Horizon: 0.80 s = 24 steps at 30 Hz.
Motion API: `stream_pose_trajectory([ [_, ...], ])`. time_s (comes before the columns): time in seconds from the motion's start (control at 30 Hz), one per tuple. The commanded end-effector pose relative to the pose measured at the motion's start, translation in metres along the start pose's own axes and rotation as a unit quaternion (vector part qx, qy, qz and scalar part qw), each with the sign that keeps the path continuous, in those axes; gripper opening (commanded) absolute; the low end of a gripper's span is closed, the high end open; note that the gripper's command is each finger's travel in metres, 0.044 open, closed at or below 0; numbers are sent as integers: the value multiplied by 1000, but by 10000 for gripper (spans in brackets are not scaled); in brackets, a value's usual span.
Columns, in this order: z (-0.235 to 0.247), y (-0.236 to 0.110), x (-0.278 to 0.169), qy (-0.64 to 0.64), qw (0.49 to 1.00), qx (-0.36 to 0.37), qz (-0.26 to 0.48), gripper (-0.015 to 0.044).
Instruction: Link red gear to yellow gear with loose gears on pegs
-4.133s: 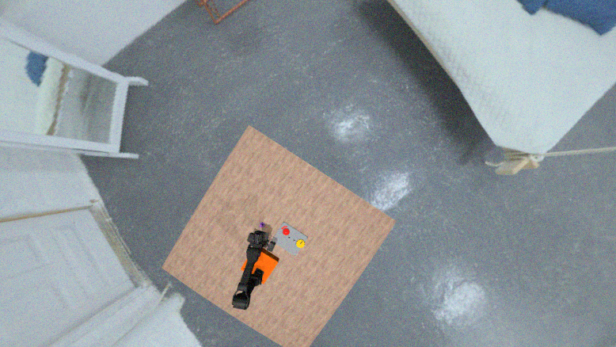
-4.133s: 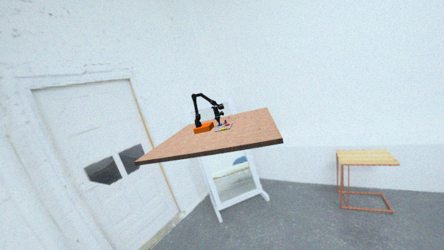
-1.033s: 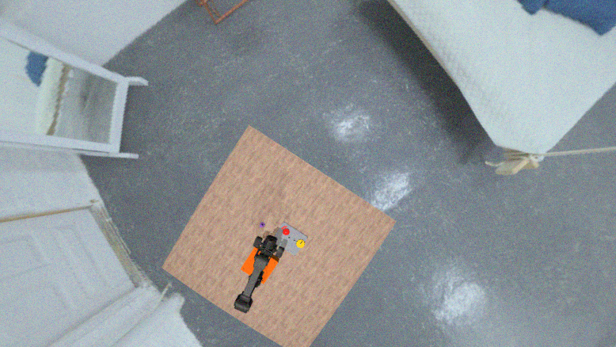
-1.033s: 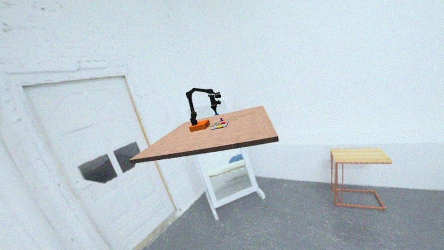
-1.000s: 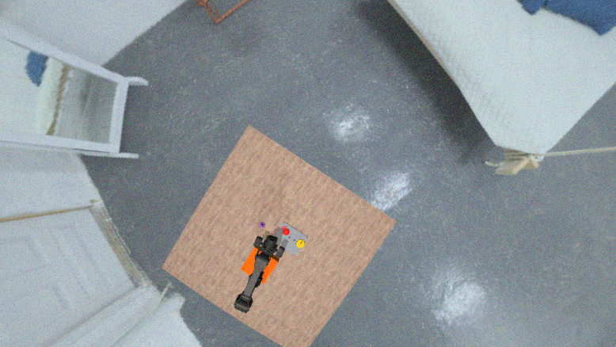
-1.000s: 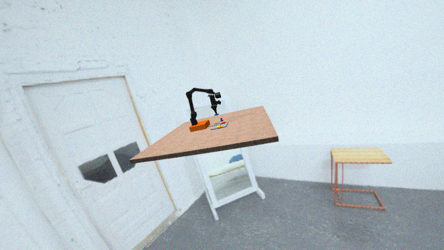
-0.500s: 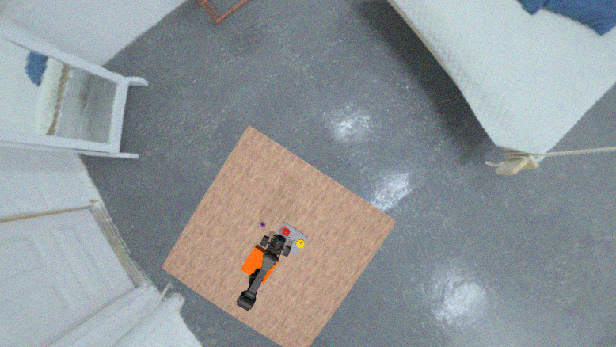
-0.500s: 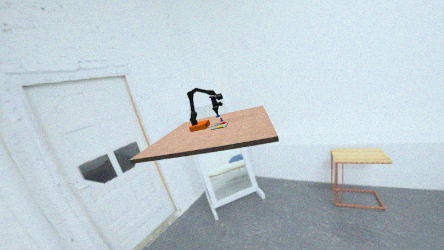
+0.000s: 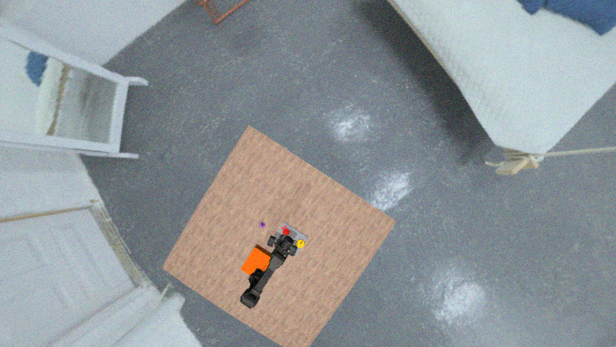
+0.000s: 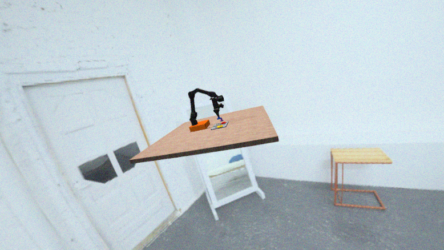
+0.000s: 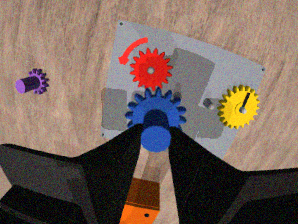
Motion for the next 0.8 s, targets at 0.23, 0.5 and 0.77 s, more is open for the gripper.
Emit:
stream_pose_trajectory([
  [0.23, -28, 15, 0, -3, 1000, -2, 1, 0],
  [0.5, -28, 11, 0, -4, 1000, -2, 1, 0],
  [0.77, -28, 11, 0, -4, 1000, -2, 1, 0],
])
Point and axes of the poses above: the point midway between the two fingers, 35 mm back from their tips, its own y axis out along the fingers, its own z axis across the jaws, x = y × z, the point moved 3 cm from there along -y, back along the fingers, and after that the axes turned 6 degrees about -y, right-handed, at the moved point
